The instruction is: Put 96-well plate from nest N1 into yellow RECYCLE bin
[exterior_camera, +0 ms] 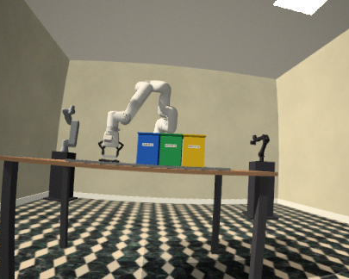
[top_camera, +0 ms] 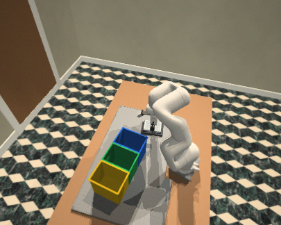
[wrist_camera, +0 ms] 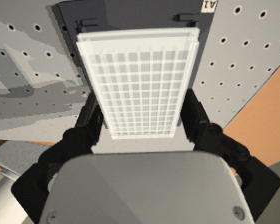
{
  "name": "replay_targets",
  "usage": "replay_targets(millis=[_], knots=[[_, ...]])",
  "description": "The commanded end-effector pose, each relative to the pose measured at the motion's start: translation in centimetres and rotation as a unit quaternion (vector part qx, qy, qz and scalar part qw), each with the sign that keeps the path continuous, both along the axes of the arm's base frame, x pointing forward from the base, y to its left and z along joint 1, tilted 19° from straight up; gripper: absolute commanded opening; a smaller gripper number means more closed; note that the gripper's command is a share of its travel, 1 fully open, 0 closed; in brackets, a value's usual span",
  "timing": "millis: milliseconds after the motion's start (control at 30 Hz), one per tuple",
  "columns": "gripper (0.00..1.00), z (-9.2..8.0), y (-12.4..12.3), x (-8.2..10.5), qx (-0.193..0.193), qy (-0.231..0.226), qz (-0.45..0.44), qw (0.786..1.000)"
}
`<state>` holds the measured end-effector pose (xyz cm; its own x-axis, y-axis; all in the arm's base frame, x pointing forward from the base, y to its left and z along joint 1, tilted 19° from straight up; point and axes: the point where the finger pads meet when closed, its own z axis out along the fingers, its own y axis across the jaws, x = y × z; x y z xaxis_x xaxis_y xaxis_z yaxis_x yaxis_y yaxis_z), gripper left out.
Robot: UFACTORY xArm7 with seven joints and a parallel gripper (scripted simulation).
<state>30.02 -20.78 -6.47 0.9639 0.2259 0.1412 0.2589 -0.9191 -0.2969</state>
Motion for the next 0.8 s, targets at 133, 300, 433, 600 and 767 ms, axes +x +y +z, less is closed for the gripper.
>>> replay_targets(millis=[133, 300, 433, 600, 767], knots=[[0.00, 0.6, -0.3, 0.1, -0.002, -0.001, -0.001, 1.000], [0.00, 0.6, -0.3, 0.1, -0.002, -0.001, -0.001, 1.000], [0.00, 0.7, -0.4, 0.0, -0.002, -0.001, -0.001, 1.000], [0.00, 1.5, -0.7, 0.0, -0.002, -0.001, -0.001, 1.000], [0.00, 2.3, -0.9, -0.1, -0.002, -0.001, -0.001, 1.000]])
